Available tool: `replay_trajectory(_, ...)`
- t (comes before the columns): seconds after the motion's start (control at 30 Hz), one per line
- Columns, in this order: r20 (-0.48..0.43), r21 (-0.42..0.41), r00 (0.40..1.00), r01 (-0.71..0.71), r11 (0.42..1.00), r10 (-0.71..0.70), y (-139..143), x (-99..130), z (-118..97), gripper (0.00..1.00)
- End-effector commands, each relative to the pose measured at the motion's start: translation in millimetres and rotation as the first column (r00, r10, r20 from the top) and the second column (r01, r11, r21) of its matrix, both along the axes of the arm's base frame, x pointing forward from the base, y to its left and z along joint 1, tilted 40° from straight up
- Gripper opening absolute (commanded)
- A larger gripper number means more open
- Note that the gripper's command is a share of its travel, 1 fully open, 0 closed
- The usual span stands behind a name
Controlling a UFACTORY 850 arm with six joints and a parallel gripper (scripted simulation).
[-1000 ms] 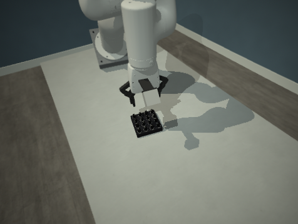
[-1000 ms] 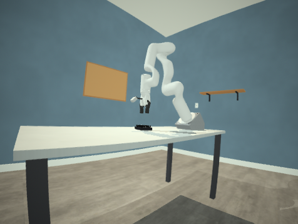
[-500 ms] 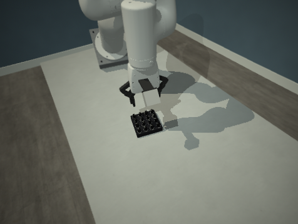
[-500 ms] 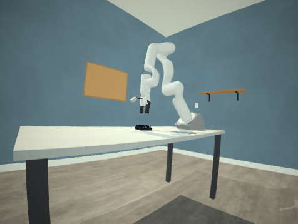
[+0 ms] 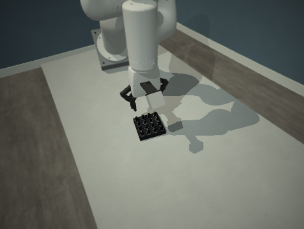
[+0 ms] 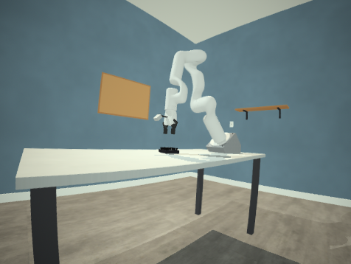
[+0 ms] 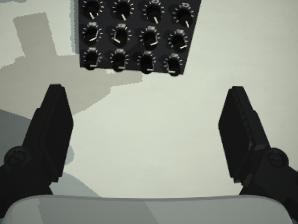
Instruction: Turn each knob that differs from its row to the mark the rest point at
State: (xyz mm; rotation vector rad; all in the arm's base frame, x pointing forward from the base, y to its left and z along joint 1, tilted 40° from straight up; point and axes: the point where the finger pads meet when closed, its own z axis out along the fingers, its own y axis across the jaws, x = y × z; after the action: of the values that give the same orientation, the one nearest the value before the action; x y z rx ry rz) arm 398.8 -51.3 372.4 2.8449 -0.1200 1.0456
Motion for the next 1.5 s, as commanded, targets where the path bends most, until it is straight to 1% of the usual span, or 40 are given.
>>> replay_trajectory(0.0, -0.005, -0.125, 0.996, -0.093, 0.988, 0.094, -11.4, 2.8, -1.6, 1.00)
replay_trajectory(0.13, -0.023, -0.216, 0.984, -0.176, 0.960, 0.175, -18.6, 4.7, -3.6, 1.00)
replay_trajectory(0.3, -0.061, -0.320, 0.959, -0.281, 0.905, 0.277, -25.4, 6.5, -6.7, 1.00)
replay_trajectory(0.37, -0.061, -0.320, 0.959, -0.281, 0.905, 0.277, -25.4, 6.5, -6.7, 1.00)
replay_trajectory(0.4, -0.083, -0.363, 0.943, -0.330, 0.872, 0.322, -27.7, 7.1, -8.5, 1.00)
replay_trajectory(0.43, -0.095, -0.383, 0.934, -0.354, 0.854, 0.344, -28.7, 7.3, -9.5, 1.00)
replay_trajectory(0.5, -0.114, -0.409, 0.920, -0.387, 0.826, 0.375, -29.9, 7.5, -10.9, 1.00)
replay_trajectory(0.63, -0.166, -0.468, 0.878, -0.472, 0.747, 0.450, -32.1, 7.4, -15.4, 1.00)
replay_trajectory(0.87, -0.275, -0.539, 0.779, -0.610, 0.581, 0.563, -33.8, 4.8, -25.7, 1.00)
replay_trajectory(0.93, -0.275, -0.539, 0.779, -0.610, 0.581, 0.563, -33.8, 4.8, -25.7, 1.00)
replay_trajectory(0.97, -0.310, -0.551, 0.745, -0.647, 0.527, 0.591, -33.8, 3.4, -29.3, 1.00)
replay_trajectory(1.0, -0.333, -0.557, 0.721, -0.670, 0.490, 0.608, -33.9, 2.2, -31.8, 1.00)
replay_trajectory(1.07, -0.362, -0.562, 0.690, -0.698, 0.444, 0.626, -33.8, 0.6, -35.1, 1.00)
replay_trajectory(1.33, -0.501, -0.551, 0.525, -0.807, 0.214, 0.688, -33.7, -10.1, -52.5, 1.00)
replay_trajectory(1.4, -0.522, -0.545, 0.497, -0.820, 0.178, 0.693, -33.7, -12.2, -55.4, 1.00)
replay_trajectory(1.47, -0.529, -0.542, 0.489, -0.823, 0.167, 0.694, -33.7, -12.9, -56.3, 1.00)
